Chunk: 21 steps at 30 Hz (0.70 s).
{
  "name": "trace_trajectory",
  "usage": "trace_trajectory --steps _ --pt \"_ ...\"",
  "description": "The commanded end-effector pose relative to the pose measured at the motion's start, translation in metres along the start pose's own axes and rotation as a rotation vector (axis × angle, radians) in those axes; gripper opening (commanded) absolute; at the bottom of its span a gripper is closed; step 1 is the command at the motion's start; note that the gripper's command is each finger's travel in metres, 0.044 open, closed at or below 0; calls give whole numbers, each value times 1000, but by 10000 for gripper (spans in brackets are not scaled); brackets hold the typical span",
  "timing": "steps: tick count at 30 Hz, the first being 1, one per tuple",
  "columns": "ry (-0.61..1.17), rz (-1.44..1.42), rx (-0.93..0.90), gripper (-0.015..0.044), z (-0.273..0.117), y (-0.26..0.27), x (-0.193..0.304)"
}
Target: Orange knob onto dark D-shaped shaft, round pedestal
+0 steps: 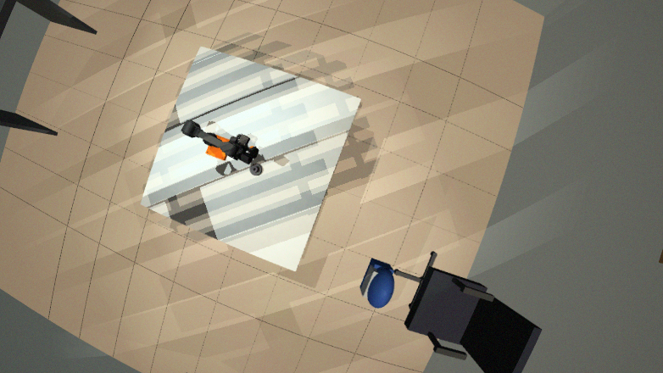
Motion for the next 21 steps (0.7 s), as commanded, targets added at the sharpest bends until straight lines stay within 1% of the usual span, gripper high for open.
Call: trace_trajectory --steps 1,17,19,21 --pt "448 29 38 440 -30 -6 -9" --pt "463 46 46 440 -31 -6 -10" --pt "460 165 74 440 -31 -6 -10" --pt "453 351 118 440 -31 -6 -10"
Point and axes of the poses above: the point midway between the two fingers, 35 mm back from their tips, its own z axis out along the fingers, its own y axis across the jaws, x = y × z, the point moved 1 cm from there along -z, back along the fingers, and after that the axes turned 12 degrees about -z, right-handed, at the moved point
